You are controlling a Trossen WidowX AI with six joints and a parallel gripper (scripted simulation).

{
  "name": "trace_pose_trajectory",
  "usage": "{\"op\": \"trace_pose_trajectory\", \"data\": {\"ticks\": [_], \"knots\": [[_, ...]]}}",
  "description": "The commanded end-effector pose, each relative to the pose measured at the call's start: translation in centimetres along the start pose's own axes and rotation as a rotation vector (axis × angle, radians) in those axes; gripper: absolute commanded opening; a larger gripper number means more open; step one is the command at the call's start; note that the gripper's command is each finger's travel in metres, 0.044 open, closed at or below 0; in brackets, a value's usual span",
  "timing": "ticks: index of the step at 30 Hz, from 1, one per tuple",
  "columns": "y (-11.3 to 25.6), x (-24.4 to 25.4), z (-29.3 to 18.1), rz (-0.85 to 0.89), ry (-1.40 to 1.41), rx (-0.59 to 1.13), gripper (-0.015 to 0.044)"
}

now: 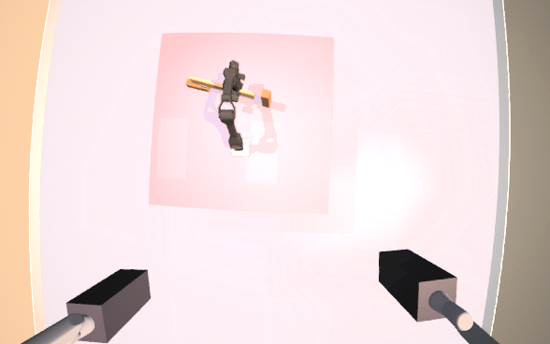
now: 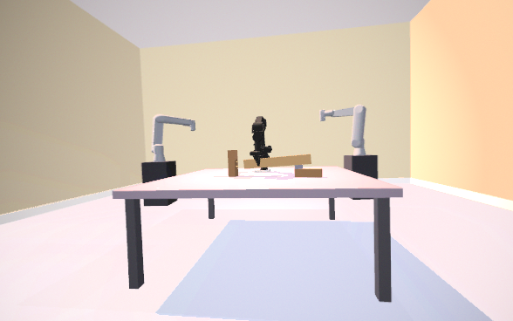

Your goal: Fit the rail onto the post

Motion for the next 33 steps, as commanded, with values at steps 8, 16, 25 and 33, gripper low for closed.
{"op": "trace_pose_trajectory", "data": {"ticks": [8,16,25,33], "knots": [[0.8,-0.1,0.1,-0.023,0.001,-0.015,0.0000],[0.5,0.0,0.1,-0.023,0.001,-0.015,0.0000],[0.0,0.1,0.1,-0.023,0.001,-0.015,0.0000],[0.1,0.2,0.1,-0.023,0.001,-0.015,0.0000]]}}
Point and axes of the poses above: the point midway between the two fingers, 35 mm back from their tips, its own y axis back along the fingers, its own x axis across the jaws, z = x × y, the point moved 8 cm from there along y, back along the fingers, and after that the axes turned 4 degrees about -y, right-handed, at the moved point
